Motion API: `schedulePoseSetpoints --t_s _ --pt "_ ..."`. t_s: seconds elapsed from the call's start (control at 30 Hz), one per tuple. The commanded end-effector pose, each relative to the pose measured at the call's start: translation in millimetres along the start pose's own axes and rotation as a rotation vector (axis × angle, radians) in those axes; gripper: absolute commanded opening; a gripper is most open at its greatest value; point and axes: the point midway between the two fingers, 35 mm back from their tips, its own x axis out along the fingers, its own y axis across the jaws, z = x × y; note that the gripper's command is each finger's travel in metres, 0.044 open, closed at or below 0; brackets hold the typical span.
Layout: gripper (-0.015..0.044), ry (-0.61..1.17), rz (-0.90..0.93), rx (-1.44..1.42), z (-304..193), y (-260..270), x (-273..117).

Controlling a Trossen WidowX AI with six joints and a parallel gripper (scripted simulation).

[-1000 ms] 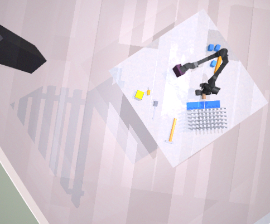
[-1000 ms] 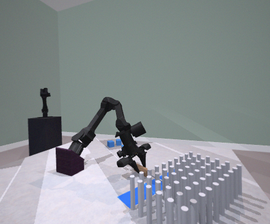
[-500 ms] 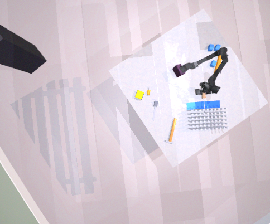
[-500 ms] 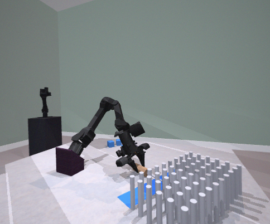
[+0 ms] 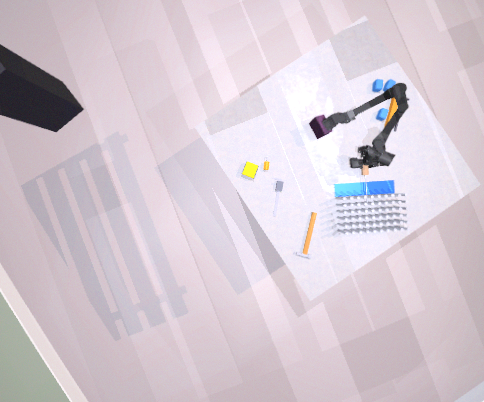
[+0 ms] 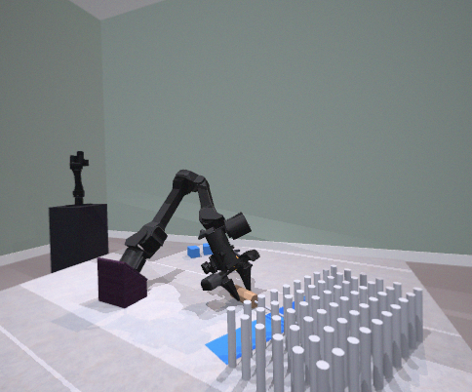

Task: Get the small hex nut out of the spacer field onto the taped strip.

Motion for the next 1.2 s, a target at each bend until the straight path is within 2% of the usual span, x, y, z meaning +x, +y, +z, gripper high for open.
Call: schedulePoseSetpoints --t_s 0.0,1.17 --pt "0.0000 0.005 0.001 0.003 2.8 0.8 -1.5" --pt "0.0000 0.005 0.002 0.004 21.0 1.2 -7.9"
